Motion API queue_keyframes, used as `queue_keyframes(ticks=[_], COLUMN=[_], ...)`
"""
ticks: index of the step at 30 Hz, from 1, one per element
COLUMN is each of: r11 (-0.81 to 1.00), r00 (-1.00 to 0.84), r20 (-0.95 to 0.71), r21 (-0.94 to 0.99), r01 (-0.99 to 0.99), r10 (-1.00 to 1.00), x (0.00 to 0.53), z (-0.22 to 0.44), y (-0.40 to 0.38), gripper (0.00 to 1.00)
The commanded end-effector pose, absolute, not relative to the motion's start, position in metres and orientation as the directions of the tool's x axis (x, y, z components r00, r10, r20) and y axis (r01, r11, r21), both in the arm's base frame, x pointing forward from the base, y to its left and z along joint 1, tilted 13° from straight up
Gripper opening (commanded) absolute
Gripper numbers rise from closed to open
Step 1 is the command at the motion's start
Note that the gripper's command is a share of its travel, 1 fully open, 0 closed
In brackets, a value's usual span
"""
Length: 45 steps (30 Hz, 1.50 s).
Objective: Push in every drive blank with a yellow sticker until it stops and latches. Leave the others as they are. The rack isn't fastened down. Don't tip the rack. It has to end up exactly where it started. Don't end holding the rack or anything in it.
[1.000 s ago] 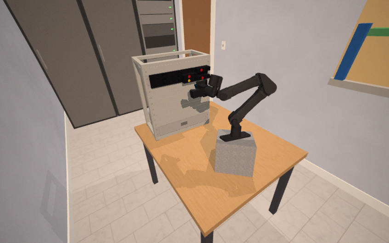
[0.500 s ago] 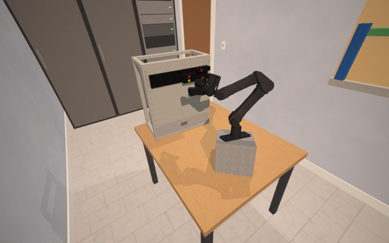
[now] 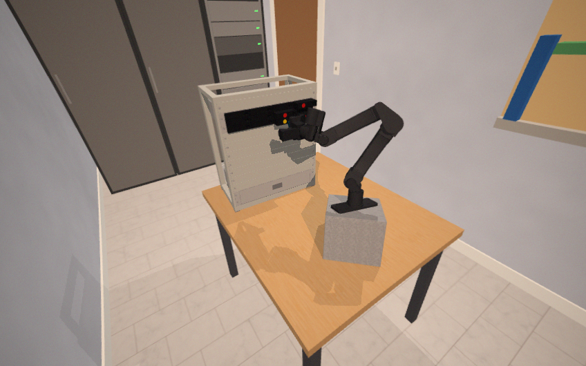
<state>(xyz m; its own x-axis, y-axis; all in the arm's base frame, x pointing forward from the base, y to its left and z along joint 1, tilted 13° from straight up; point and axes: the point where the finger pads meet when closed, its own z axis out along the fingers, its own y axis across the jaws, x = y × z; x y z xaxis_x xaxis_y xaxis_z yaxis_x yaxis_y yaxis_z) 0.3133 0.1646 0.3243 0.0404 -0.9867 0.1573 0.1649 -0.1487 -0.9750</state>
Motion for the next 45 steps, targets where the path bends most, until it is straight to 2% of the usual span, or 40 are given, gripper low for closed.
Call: queue_keyframes(ticks=[1,45], r11=[-0.105,-0.119], r00=[0.063,0.056], r20=[0.119,0.131], r21=[-0.975,-0.976], r01=[0.196,0.183], r10=[-0.991,-0.99], x=[0.31,0.324], z=[0.342,0.342], y=[0.166,0.169], gripper=[0.0,0.0])
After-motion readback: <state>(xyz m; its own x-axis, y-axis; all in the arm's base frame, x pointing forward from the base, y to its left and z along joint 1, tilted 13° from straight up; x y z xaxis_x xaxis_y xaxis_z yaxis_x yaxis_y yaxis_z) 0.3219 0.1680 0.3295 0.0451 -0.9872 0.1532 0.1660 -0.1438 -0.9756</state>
